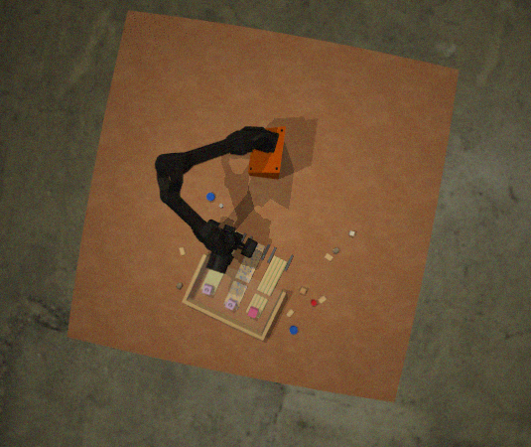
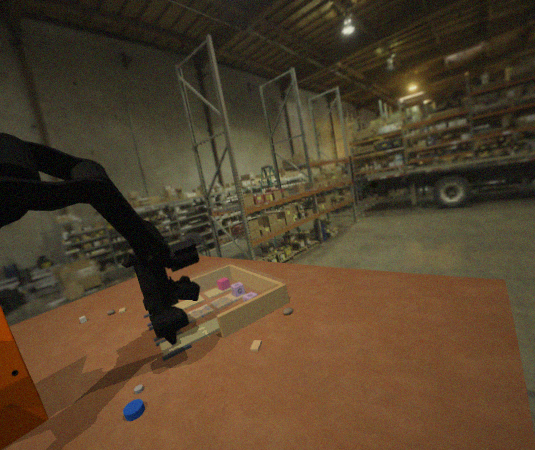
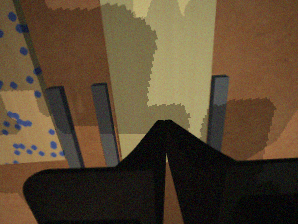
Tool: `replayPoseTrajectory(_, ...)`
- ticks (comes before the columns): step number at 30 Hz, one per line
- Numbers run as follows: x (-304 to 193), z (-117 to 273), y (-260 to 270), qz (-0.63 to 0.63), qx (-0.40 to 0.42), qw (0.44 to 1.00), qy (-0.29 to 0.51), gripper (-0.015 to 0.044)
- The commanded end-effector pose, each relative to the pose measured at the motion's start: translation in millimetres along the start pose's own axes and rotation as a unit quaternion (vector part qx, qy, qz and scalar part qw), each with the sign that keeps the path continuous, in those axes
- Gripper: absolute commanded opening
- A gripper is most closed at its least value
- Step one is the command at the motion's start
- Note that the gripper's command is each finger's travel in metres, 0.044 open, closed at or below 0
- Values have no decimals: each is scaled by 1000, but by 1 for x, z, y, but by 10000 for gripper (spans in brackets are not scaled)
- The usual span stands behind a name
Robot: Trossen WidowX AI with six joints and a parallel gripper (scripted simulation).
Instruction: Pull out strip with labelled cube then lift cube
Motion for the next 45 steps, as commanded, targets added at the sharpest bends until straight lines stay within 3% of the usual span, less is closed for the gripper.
replayPoseTrajectory(1,-10,-2,1,4,1,1000,7,0)
replayPoseTrajectory(45,-77,-3,9,6,1,1000,8,0)
Point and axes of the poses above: the point midway between the two fingers, 35 mm back from their tips, its own z axis back along the fingers, its own y axis across the jaws, x = y × z, the point moved 5 cm from there along z, back along the fingers, and after that the axes turned 7 degrees about z, right-handed, at the moved point
